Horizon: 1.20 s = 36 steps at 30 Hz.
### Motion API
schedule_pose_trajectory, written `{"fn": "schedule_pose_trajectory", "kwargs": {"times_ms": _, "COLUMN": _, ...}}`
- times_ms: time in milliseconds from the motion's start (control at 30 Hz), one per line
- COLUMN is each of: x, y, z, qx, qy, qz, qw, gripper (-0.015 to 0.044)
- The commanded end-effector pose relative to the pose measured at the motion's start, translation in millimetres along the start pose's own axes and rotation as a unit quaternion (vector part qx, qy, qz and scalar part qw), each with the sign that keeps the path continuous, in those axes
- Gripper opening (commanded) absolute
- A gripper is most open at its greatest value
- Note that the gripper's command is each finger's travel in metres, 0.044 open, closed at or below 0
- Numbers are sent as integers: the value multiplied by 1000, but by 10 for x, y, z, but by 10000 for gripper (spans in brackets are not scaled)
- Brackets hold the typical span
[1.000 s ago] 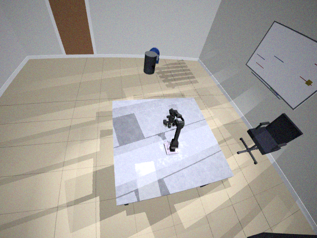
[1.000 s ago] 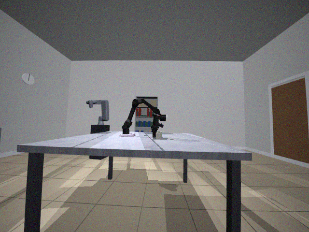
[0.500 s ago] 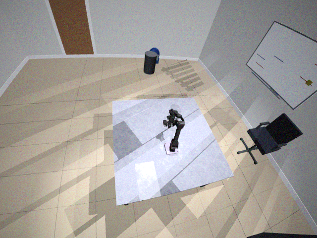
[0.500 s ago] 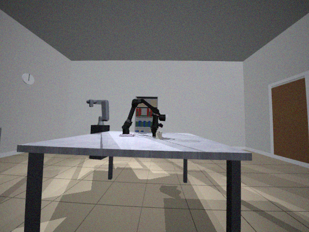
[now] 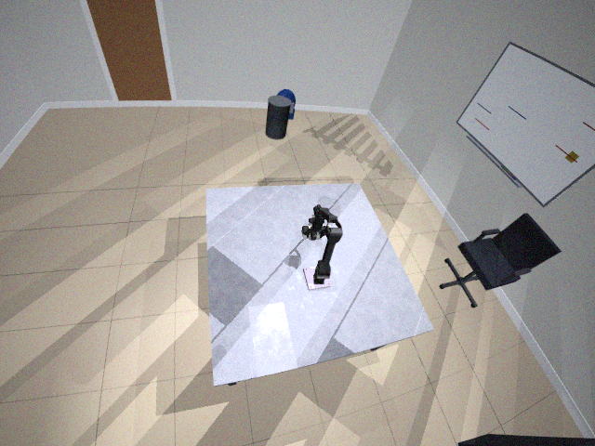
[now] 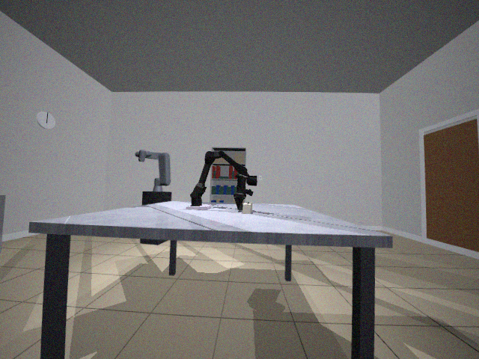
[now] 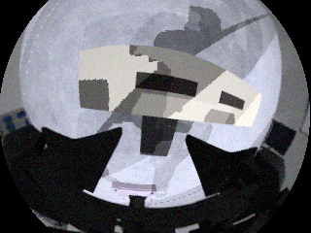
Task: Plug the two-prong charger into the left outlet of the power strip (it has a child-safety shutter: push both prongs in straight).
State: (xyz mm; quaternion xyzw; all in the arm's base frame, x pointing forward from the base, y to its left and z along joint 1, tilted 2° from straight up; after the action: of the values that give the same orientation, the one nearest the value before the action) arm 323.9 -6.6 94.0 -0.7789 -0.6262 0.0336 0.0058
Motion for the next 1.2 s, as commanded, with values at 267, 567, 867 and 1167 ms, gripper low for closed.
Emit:
{"fn": "schedule_pose_trajectory", "kwargs": {"times_ms": 267, "x": -42, "y": -155, "z": 6, "qx": 2, "qy": 2, "qz": -2, "qw": 1000, "gripper": 440}}
{"fn": "schedule_pose_trajectory", "kwargs": {"times_ms": 567, "x": -70, "y": -253, "z": 11, "qx": 2, "qy": 1, "qz": -2, "qw": 1000, "gripper": 440}}
{"fn": "schedule_pose_trajectory", "kwargs": {"times_ms": 867, "x": -98, "y": -353, "z": 20, "qx": 3, "qy": 1, "qz": -2, "qw": 1000, "gripper": 440}}
{"fn": "schedule_pose_trajectory", "kwargs": {"times_ms": 1167, "x": -125, "y": -453, "z": 31, "qx": 3, "qy": 1, "qz": -2, "qw": 1000, "gripper": 440}}
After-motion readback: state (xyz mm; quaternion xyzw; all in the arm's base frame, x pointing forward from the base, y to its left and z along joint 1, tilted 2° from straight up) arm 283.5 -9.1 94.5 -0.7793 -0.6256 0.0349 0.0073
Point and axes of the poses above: the point midway between the two fingers, 35 mm back from their tips, its own z axis out along the fingers, its own x axis across the jaws, y = z × x, the point moved 6 cm from there along -z, back along the fingers, and after that the axes turned 15 degrees about z, right-handed, at the moved point
